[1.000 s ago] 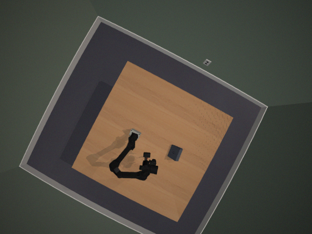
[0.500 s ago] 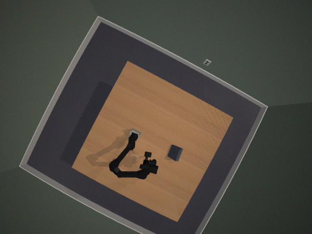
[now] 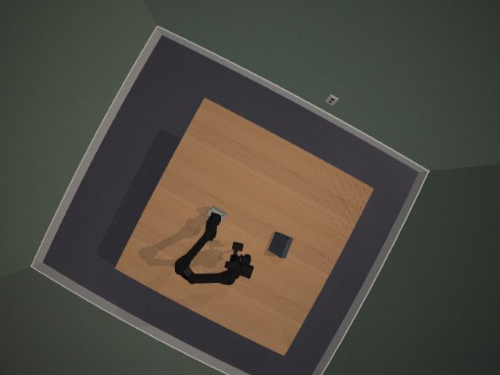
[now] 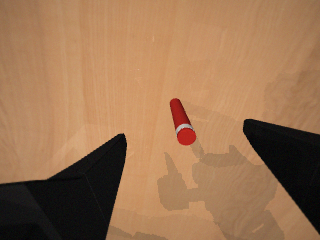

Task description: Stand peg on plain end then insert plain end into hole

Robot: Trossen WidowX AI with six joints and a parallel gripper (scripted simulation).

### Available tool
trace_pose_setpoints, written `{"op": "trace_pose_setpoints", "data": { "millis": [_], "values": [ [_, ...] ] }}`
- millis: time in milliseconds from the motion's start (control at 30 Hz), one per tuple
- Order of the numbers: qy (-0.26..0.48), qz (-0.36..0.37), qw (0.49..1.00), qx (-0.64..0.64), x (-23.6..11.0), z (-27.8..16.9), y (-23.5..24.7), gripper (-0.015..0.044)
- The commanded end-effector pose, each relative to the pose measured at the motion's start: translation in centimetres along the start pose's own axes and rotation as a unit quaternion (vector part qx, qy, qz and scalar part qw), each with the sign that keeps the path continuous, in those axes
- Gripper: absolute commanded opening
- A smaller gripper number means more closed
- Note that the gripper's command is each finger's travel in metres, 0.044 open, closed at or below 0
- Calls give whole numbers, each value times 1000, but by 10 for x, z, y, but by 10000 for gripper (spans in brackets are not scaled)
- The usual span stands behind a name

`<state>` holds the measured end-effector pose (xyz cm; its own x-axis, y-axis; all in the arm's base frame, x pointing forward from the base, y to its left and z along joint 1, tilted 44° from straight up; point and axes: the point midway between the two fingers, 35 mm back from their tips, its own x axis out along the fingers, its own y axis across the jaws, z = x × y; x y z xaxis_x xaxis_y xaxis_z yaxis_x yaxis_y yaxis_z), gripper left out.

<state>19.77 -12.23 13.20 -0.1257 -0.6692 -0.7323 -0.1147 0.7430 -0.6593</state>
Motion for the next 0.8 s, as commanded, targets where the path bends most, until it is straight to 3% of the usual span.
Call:
{"op": "trace_pose_setpoints", "data": {
  "millis": [0,733,767],
  "values": [
    [2,-3,1000,-3,8,-1,-1,440],
    [2,-6,1000,-2,39,-4,-2,440],
    [1,-3,1000,0,36,-2,-1,414]
  ]
}}
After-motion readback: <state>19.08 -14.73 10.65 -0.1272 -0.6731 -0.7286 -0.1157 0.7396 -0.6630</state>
